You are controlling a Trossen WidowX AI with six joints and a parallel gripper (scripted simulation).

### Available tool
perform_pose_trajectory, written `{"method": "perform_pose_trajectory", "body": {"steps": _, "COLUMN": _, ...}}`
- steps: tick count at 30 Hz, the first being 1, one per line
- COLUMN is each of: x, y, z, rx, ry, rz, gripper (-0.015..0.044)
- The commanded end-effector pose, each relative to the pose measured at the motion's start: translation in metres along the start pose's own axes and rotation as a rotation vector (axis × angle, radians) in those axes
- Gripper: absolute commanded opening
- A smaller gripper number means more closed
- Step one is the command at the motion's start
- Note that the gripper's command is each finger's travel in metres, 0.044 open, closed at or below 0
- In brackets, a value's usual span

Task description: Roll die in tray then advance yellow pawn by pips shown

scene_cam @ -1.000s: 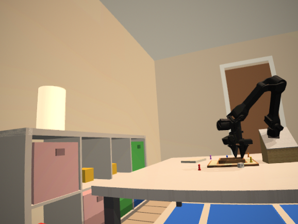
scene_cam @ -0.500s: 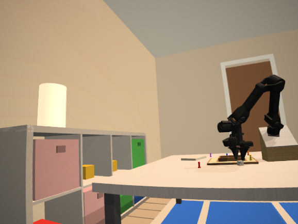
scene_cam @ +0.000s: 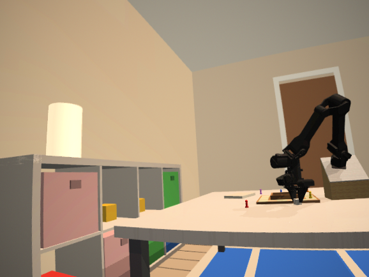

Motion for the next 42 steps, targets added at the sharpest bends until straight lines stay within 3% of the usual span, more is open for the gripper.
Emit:
{"method": "perform_pose_trajectory", "body": {"steps": 1, "x": -0.001, "y": 0.002, "z": -0.003, "rx": 0.005, "ry": 0.003, "rz": -0.009, "gripper": 0.0144}}
{"method": "perform_pose_trajectory", "body": {"steps": 3, "x": -0.001, "y": 0.002, "z": -0.003, "rx": 0.005, "ry": 0.003, "rz": -0.009, "gripper": 0.0091}}
{"method": "perform_pose_trajectory", "body": {"steps": 9, "x": -0.001, "y": 0.002, "z": -0.003, "rx": 0.005, "ry": 0.003, "rz": -0.009, "gripper": 0.0051}}
{"method": "perform_pose_trajectory", "body": {"steps": 11, "x": -0.001, "y": 0.002, "z": -0.002, "rx": 0.005, "ry": 0.003, "rz": -0.009, "gripper": 0.0000}}
{"method": "perform_pose_trajectory", "body": {"steps": 32, "x": -0.007, "y": -0.001, "z": 0.116, "rx": 0.010, "ry": 0.010, "rz": -0.008, "gripper": 0.0000}}
{"method": "perform_pose_trajectory", "body": {"steps": 42, "x": -0.017, "y": 0.001, "z": 0.118, "rx": 0.008, "ry": 0.013, "rz": -0.126, "gripper": 0.0000}}
Point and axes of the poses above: the point midway between the two fingers, 35 mm back from their tips, its own z axis back along the fingers, its own x axis across the jaws, y = z × x, the point moved 1 cm from there along z, back along the fingers, and after that the axes turned 9 degrees about z, right-handed, at the moved point
